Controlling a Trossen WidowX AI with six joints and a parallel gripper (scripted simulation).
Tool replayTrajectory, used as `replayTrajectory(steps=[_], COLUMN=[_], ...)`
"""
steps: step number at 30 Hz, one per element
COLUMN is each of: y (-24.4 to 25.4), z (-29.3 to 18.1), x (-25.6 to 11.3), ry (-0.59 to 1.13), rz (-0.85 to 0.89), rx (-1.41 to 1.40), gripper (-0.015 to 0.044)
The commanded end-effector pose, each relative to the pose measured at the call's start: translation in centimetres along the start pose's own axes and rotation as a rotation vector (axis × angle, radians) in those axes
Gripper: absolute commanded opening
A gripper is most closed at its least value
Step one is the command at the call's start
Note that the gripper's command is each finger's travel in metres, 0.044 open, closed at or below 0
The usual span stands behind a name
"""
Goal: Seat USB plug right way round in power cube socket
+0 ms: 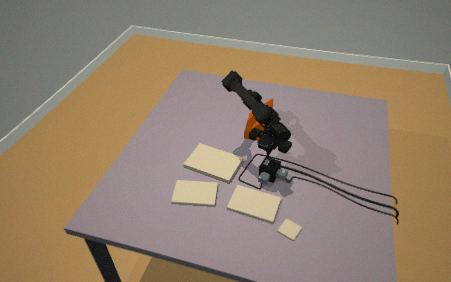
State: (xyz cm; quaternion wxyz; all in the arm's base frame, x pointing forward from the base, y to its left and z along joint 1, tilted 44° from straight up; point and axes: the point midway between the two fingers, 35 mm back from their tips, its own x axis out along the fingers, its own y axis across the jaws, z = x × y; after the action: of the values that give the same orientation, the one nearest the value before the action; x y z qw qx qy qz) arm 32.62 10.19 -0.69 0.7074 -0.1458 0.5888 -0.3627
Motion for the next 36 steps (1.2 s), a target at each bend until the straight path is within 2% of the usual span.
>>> replayTrajectory(steps=[1, 36], y=[0.02, 0.02], z=[0.00, 0.00], x=[0.02, 0.02], ry=[0.000, 0.000], rz=[0.001, 0.001], rx=[-0.114, -1.030], gripper=[0.0000, 0.0000])
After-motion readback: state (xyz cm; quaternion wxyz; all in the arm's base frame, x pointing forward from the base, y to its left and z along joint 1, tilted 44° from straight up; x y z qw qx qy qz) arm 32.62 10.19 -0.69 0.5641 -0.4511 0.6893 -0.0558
